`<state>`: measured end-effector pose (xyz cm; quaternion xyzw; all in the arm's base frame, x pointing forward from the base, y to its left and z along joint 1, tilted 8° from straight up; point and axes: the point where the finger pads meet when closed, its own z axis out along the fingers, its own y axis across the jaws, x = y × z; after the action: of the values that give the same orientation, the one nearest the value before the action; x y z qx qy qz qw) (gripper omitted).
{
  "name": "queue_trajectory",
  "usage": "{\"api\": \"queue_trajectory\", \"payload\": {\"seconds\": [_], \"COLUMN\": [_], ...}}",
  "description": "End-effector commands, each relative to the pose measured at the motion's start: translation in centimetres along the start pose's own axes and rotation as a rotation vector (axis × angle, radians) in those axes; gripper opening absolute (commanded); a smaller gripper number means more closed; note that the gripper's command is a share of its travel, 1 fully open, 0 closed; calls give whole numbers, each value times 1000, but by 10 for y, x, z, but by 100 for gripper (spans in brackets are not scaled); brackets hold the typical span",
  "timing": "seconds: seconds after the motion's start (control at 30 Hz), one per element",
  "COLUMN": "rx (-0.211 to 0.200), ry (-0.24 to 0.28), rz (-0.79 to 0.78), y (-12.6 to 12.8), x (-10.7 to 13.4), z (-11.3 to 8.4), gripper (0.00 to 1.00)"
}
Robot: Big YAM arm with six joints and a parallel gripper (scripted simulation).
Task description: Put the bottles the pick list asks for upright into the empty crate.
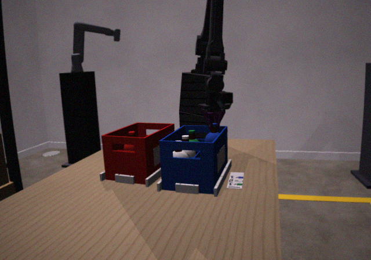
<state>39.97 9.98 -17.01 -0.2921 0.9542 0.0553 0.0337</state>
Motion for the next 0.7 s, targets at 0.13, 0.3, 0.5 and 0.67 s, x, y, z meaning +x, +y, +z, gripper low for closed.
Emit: {"api": "queue_trajectory", "payload": {"seconds": [0.13,0.3,0.5,0.67], "rx": [23,30,22,27], "ry": [-53,-71,-51,-64], "rz": [-3,-6,-2,-6], "y": [-4,-6,-5,-5], "x": [-23,-30,-23,-28], "z": [-7,-12,0,-3], "gripper": [0,0,0,0]}}
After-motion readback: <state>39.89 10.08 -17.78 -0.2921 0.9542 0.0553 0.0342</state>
